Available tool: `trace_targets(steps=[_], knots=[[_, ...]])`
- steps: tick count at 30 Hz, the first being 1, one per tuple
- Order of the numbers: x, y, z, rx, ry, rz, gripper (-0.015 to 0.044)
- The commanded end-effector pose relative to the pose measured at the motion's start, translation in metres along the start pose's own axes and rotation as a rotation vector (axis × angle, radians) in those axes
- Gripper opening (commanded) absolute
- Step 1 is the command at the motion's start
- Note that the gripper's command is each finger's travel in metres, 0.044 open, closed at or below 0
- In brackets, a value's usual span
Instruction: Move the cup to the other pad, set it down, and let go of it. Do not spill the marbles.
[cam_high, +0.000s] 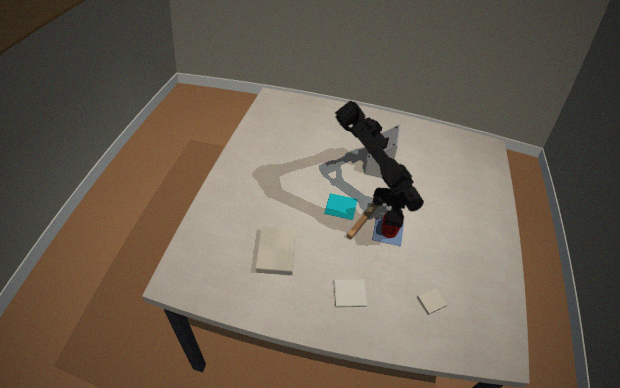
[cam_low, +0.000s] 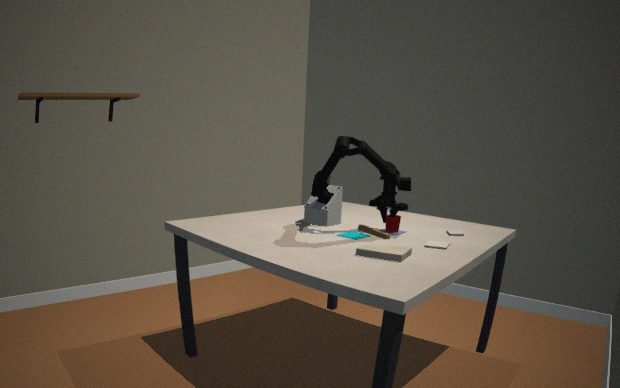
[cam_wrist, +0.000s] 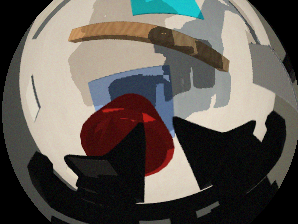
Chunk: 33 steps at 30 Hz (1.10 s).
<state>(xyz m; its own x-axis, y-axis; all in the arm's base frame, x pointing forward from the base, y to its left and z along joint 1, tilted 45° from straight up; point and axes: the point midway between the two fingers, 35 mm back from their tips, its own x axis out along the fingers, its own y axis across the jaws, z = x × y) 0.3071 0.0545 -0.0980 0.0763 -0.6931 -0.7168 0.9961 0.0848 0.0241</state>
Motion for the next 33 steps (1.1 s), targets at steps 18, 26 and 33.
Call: trace_targets(steps=[18, 26, 33], knots=[[-0.002, 0.0, 0.0, -0.001, -0.001, -0.001, 0.0], [-0.03, -0.001, -0.001, -0.006, -0.002, -0.003, 0.0], [-0.046, -0.006, -0.003, -0.008, -0.004, -0.004, 0.0]])
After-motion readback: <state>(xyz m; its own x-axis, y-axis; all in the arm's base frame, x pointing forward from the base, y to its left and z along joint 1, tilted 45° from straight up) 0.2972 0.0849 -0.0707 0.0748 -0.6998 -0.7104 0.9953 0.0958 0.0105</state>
